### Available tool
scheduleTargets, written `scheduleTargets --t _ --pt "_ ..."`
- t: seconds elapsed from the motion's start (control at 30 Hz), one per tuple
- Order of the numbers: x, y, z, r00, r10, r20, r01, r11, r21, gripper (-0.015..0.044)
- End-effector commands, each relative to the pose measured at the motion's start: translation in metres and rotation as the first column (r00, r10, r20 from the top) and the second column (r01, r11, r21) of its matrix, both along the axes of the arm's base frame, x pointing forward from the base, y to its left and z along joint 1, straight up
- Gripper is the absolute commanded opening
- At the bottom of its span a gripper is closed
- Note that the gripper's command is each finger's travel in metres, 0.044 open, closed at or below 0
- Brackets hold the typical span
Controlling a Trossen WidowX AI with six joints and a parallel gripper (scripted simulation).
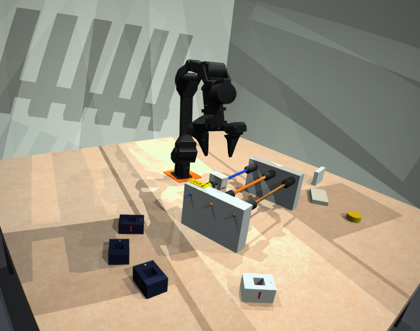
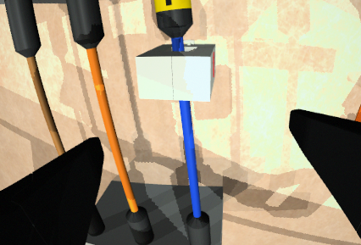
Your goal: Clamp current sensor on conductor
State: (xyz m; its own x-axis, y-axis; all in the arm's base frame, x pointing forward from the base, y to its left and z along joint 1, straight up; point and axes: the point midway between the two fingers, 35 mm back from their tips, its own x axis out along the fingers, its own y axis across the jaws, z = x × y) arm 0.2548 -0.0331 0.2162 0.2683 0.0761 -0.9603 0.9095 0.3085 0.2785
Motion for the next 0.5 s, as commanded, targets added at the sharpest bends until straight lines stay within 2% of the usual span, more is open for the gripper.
scheduleTargets --t 0.0,0.47 --pt "-0.0001 0.0006 0.0003 1.000 0.006 0.001 -0.006 1.000 0.003 0.0440" --pt "0.0000 0.0000 0.0000 1.000 0.000 0.000 0.000 1.000 0.000 0.0440"
